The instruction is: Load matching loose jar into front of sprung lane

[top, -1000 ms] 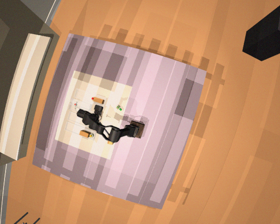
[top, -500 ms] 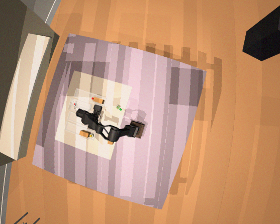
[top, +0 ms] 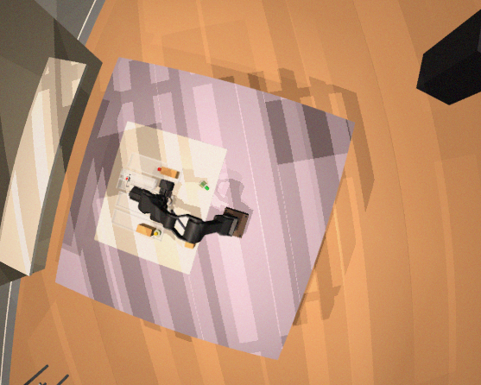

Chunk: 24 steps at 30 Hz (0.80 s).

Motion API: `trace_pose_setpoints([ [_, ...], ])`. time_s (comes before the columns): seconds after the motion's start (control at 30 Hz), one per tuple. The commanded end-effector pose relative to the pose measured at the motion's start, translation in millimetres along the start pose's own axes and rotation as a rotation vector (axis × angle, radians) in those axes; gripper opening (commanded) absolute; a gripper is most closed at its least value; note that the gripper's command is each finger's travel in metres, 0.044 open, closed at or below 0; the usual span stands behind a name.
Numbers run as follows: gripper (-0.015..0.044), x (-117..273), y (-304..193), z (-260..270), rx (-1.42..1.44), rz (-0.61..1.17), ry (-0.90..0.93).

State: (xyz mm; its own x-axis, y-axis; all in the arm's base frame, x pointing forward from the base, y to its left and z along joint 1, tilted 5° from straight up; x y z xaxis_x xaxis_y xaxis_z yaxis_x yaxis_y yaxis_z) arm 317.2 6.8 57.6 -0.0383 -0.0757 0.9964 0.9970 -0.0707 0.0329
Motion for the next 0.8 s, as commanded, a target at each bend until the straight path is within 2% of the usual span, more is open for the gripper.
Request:
trace_pose_setpoints([
  [0.0,0.0000,4.9,12.1,0.7,-0.003,-0.037,-0.002],
  [0.77,0.0000,7.7,15.3,1.1,-0.003,-0.037,-0.002],
])
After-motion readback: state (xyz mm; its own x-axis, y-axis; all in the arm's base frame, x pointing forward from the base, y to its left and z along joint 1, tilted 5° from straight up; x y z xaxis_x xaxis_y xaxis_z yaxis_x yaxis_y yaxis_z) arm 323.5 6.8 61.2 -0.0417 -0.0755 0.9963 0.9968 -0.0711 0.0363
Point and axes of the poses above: the point midway between the two fingers, 35 mm back from their tips, its own x axis back along the fingers, its own z axis across the jaws, y = z × x, the point moved 2 cm from there along x, back along the fingers, and after that the axes turned 6 degrees about -x, right-handed, at the moved point
